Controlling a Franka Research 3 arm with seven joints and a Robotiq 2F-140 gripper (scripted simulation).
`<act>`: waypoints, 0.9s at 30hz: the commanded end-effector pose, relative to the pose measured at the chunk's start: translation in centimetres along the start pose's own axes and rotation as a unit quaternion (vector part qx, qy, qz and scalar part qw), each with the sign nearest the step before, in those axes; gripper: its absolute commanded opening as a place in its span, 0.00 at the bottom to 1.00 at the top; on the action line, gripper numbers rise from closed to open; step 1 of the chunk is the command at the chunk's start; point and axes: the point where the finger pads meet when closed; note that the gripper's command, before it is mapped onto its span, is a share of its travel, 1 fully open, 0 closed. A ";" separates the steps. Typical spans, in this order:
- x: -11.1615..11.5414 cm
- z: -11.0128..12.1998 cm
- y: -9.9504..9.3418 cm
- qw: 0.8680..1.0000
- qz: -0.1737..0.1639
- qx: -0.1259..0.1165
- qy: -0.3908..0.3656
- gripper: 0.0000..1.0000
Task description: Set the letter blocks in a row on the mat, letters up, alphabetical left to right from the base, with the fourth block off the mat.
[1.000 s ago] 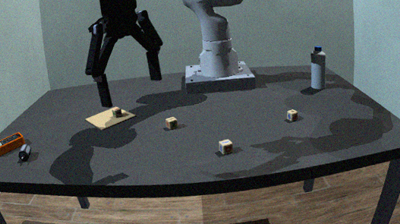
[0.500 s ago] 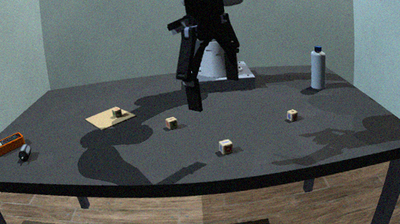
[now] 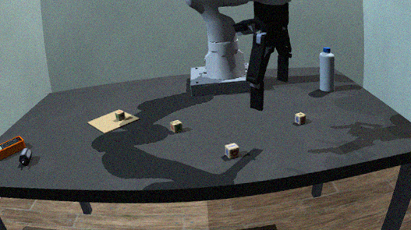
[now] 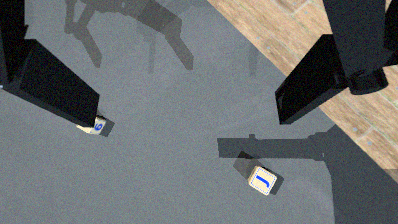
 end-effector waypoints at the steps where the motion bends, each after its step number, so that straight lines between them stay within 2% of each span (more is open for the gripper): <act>1: -0.5 -0.9 -0.3 0.998 0.000 -0.008 0.069 1.00; 3: -0.5 -0.9 -0.3 0.998 0.000 -0.008 0.069 1.00; 4: 0.1 3.3 0.7 0.997 0.017 -0.018 0.074 1.00; 5: 0.2 5.7 1.4 0.997 0.027 -0.023 0.075 1.00; 9: 0.0 10.0 2.7 0.995 0.046 -0.038 0.077 1.00; 13: -0.2 10.1 3.2 0.996 0.052 -0.034 0.064 1.00; 16: -0.1 10.1 2.9 0.995 0.048 -0.037 0.073 1.00; 18: -0.7 14.1 4.0 0.993 0.063 -0.056 0.079 1.00; 20: -0.7 14.1 4.0 0.993 0.063 -0.056 0.079 1.00; 21: -1.1 15.9 4.6 0.992 0.071 -0.065 0.080 1.00; 23: -1.7 17.9 5.3 0.991 0.079 -0.077 0.080 1.00; 27: -1.8 18.1 5.5 0.991 0.081 -0.078 0.078 1.00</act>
Point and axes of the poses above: the point where the finger pads meet when closed, its own y axis out along the fingers, its own z axis across the jaws, x = y × z, and after that the axes turned 13 degrees about y, right-handed
